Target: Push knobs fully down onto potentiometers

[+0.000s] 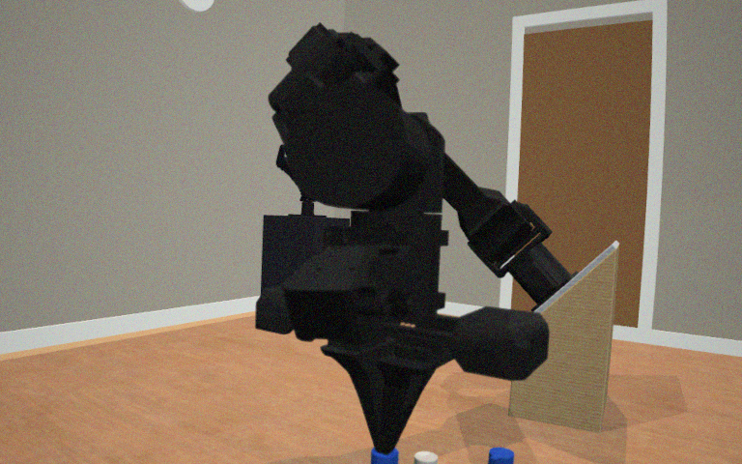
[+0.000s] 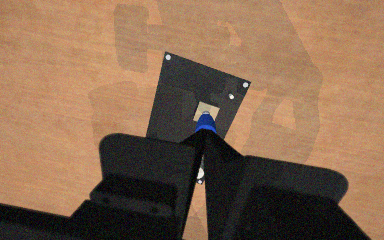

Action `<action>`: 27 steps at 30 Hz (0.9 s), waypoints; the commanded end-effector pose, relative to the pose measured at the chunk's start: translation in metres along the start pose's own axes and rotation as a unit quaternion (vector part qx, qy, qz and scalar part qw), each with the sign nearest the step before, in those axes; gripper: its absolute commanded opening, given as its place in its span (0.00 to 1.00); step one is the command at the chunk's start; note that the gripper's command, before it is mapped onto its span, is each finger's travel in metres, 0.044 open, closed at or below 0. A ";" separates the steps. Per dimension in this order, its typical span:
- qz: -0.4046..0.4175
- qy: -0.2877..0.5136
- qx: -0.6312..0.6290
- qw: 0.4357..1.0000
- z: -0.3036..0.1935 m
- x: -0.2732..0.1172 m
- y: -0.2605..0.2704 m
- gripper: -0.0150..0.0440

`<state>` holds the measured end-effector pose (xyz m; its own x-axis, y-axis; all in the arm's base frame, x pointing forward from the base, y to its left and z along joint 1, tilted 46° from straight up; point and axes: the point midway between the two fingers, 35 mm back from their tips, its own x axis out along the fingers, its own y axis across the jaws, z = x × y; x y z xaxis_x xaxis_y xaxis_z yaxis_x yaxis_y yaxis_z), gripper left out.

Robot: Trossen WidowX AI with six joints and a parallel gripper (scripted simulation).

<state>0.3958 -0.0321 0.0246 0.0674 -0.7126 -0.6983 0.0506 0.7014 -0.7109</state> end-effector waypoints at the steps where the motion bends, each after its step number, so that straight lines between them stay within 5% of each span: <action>1: -0.002 0.001 -0.001 1.000 -0.001 0.003 -0.001 0.25; 27: -0.003 0.001 -0.001 1.000 -0.001 0.012 -0.001 0.25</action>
<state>0.3954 -0.0336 0.0214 0.0716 -0.7136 -0.6969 0.0401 0.7001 -0.7129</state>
